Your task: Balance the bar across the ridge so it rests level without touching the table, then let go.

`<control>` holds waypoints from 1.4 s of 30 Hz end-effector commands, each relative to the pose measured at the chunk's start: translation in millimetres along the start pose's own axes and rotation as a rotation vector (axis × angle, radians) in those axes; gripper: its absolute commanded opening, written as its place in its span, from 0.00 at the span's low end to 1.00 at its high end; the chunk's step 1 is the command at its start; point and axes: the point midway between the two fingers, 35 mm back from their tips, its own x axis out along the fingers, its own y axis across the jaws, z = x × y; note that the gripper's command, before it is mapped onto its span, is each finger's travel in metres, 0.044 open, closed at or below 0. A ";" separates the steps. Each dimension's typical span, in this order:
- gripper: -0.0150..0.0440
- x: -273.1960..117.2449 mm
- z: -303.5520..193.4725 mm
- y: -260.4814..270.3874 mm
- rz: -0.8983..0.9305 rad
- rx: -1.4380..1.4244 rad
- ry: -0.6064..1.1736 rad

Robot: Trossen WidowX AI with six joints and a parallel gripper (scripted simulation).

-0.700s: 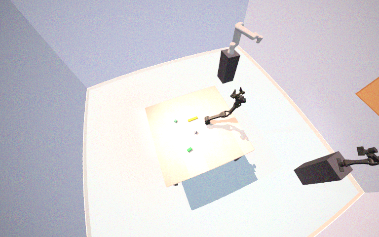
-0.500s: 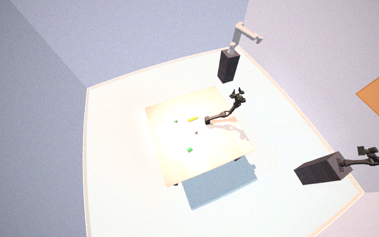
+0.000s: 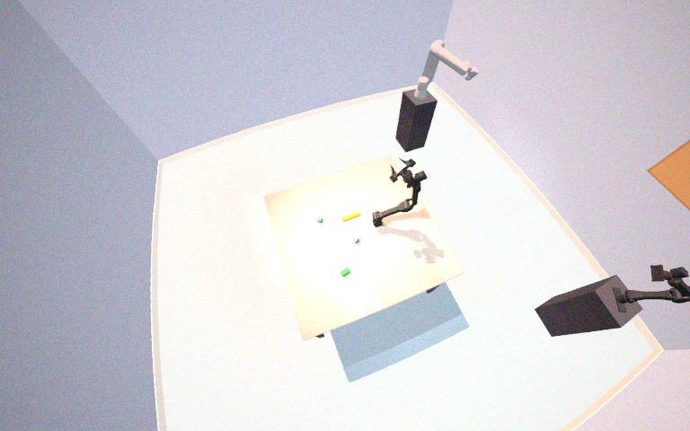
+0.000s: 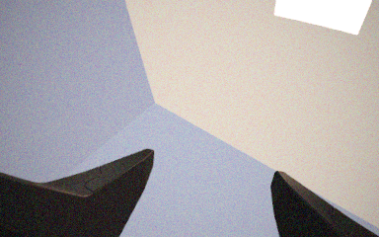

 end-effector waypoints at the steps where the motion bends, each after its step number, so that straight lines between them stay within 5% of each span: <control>1: 0.79 25.9 -9.1 44.6 0.113 -0.020 0.049; 21: 0.79 80.2 -118.9 288.7 0.727 -0.082 0.428; 42: 0.79 -22.7 -263.8 465.0 1.298 -0.053 1.008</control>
